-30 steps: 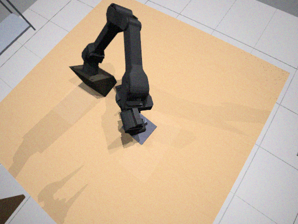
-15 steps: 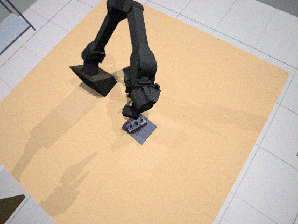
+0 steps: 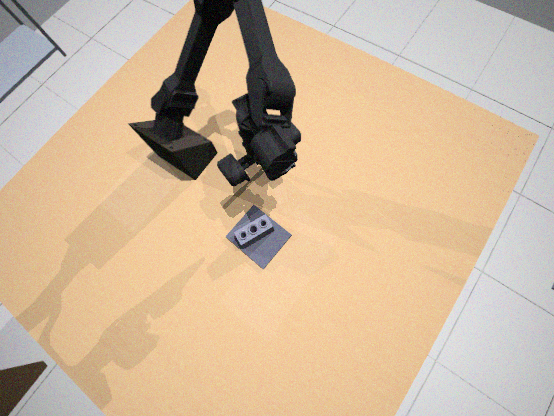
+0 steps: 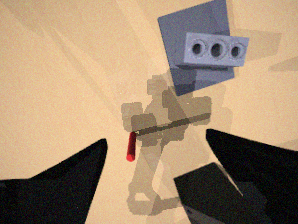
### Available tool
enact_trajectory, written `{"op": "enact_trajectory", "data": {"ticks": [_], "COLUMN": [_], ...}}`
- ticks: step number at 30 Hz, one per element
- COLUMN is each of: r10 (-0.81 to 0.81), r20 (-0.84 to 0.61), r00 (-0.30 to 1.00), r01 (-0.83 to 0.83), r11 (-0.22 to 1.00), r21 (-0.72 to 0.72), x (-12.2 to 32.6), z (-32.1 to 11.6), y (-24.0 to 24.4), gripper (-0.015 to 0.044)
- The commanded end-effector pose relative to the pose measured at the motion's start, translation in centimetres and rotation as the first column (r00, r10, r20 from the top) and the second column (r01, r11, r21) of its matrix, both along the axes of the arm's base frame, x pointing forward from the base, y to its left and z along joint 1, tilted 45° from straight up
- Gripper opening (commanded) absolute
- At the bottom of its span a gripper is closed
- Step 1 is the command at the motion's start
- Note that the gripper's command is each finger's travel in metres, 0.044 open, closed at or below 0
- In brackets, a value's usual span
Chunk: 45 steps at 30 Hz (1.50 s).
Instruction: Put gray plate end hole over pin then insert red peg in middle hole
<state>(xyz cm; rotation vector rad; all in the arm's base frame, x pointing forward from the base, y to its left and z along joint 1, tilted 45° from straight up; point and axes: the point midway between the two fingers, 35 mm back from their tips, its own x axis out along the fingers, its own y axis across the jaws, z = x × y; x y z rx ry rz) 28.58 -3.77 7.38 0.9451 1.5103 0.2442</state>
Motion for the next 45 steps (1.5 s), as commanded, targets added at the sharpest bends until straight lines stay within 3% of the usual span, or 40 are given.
{"op": "enact_trajectory", "data": {"ticks": [1,5,23,45], "r10": [-0.43,-0.479,-0.479,-0.479], "r20": [-0.462,-0.523,-0.523,-0.522], "r00": [0.776,0.706,0.706,0.706], "r01": [0.477,0.539,0.539,0.539], "r11": [0.879,0.841,0.841,0.841], "r21": [-0.016,-0.042,-0.042,-0.042], "x": [-4.1,-4.7,-4.7,-4.1], "z": [2.9,3.2,3.1,-0.6], "y": [5.0,5.6,5.5,8.9], "gripper": [0.044,0.044,0.044,0.044]}}
